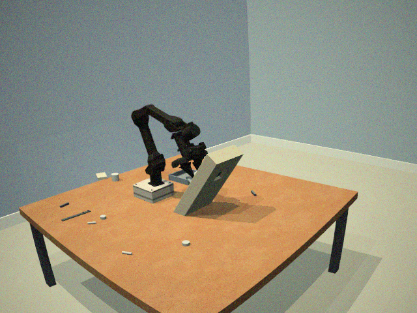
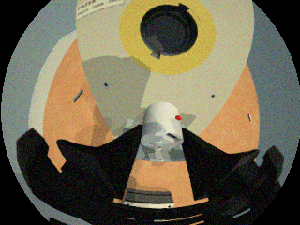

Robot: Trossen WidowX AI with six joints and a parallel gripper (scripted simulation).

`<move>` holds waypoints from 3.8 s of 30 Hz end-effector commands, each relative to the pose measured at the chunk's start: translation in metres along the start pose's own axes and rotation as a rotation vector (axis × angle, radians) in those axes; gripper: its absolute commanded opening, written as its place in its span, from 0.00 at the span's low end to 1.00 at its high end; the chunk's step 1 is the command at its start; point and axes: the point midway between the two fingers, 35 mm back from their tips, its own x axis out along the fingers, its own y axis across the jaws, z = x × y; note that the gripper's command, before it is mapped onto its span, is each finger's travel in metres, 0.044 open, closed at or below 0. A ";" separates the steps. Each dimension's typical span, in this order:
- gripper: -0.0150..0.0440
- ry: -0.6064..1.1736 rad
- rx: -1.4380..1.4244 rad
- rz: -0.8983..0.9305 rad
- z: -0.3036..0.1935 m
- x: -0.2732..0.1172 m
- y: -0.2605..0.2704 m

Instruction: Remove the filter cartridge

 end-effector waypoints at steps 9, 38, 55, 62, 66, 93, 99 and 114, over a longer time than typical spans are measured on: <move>0.25 -0.008 0.000 0.000 0.025 -0.028 0.000; 0.25 0.008 0.005 0.005 0.029 -0.091 0.044; 0.25 0.007 -0.079 0.060 0.021 -0.092 0.094; 0.25 0.009 -0.239 0.157 0.008 -0.100 0.128; 0.25 0.010 -0.331 0.212 0.000 -0.106 0.147; 0.25 -0.005 -0.952 0.588 -0.089 -0.164 0.244; 0.25 -0.006 -0.988 0.610 -0.096 -0.167 0.248; 0.25 0.003 -1.198 0.734 -0.181 -0.151 0.279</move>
